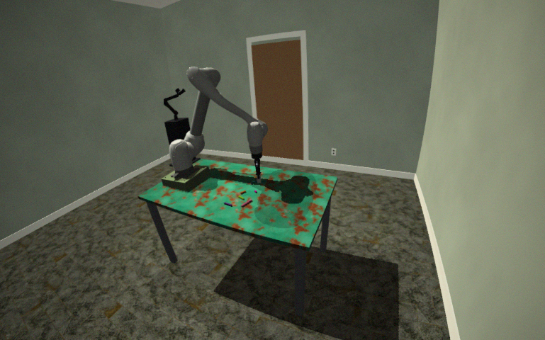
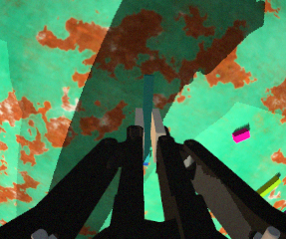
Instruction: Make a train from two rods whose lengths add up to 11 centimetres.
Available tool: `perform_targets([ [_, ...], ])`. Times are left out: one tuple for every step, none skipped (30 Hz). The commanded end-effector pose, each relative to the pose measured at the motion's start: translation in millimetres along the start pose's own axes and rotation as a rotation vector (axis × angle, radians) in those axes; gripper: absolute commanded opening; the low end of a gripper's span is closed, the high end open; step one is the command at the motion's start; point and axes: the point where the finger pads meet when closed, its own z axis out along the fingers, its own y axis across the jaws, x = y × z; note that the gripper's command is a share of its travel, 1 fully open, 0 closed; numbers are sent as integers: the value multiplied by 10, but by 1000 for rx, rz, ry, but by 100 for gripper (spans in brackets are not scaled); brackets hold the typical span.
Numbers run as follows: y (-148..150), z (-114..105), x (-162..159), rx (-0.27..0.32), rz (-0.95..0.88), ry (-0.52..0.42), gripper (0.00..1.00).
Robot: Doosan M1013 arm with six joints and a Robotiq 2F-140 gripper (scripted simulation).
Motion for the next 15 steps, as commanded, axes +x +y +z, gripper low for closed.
perform_targets([
  [0,-1,0,0,0,0,3],
  [0,-1,0,0,0,0,3],
  [0,-1,0,0,0,0,3],
  [0,-1,0,0,0,0,3],
  [0,1,0,0,0,0,3],
  [0,3,0,0,0,0,3],
  [0,7,0,0,0,0,3],
  [0,11,0,0,0,0,3],
  [0,17,0,0,0,0,3],
  [0,24,0,0,0,0,3],
  [-1,32,0,0,0,0,3],
  [-1,32,0,0,0,0,3],
  [-1,32,0,0,0,0,3],
  [-1,40,0,0,0,0,3],
  [-1,49,0,0,0,0,3],
])
